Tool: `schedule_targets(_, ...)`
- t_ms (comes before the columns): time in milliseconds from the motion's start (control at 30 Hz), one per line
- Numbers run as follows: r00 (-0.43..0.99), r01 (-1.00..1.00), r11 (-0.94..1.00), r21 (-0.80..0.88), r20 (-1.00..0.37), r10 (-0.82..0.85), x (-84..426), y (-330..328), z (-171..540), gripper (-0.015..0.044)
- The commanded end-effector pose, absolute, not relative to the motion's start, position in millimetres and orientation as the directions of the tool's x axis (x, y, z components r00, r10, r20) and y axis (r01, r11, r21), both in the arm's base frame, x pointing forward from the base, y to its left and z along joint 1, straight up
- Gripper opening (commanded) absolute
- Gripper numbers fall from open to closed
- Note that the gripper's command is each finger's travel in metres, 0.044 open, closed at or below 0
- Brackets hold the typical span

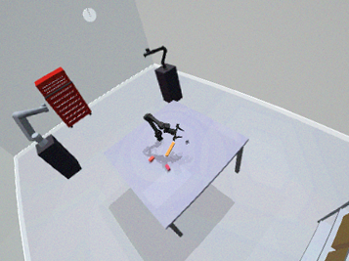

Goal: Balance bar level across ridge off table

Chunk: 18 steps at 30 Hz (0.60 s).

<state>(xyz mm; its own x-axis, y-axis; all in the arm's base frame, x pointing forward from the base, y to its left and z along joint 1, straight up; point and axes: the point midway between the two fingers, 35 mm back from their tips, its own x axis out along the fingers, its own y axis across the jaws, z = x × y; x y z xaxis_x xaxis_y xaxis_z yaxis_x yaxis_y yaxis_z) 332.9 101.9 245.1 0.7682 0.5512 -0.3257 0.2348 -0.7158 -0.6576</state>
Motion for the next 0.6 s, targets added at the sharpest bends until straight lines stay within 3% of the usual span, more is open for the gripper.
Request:
schedule_targets(0, 0.768, 0.142, -0.679, -0.721, -0.353, 0.535, 334, 99, 241, 0.0315)
schedule_targets(567, 0.74, -0.346, -0.369, -0.863, -0.492, 0.458, 333, 84, 213, 0.0315)
